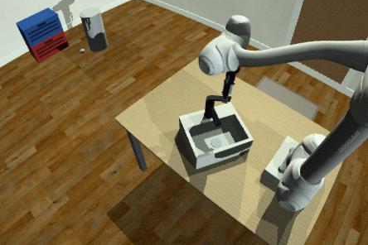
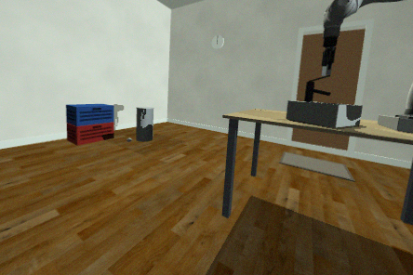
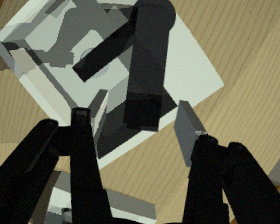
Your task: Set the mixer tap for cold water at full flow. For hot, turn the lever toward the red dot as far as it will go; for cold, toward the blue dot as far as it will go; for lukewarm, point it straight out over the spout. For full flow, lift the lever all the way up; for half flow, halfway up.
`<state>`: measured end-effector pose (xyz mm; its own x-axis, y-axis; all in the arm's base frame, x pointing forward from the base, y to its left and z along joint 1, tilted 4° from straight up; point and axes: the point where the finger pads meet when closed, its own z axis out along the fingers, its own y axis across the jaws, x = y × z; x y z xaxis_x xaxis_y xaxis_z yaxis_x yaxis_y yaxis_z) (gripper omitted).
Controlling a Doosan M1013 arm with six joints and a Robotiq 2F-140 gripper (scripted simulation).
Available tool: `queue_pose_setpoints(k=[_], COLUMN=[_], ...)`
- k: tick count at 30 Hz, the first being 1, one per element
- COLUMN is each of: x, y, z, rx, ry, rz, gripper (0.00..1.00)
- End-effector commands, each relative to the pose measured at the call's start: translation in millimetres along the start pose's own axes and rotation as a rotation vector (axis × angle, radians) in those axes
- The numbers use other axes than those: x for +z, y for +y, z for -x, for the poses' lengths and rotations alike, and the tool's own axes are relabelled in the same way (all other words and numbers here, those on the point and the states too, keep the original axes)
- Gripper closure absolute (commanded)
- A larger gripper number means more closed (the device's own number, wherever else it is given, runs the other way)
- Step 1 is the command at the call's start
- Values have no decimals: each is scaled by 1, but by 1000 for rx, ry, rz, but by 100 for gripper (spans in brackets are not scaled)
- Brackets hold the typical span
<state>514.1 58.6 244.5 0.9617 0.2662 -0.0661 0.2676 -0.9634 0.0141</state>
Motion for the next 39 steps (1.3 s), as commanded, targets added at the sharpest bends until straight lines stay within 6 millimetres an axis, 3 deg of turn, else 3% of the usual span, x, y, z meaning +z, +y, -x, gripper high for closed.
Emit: queue_pose_setpoints(k=[1, 23, 39], x=[9, 37, 43], y=[1, 1, 1], z=[0, 1, 1], rx=[-2, -2, -2], ry=[-3, -3, -3], rz=[-2, -2, -2], gripper=[58, 58, 58])
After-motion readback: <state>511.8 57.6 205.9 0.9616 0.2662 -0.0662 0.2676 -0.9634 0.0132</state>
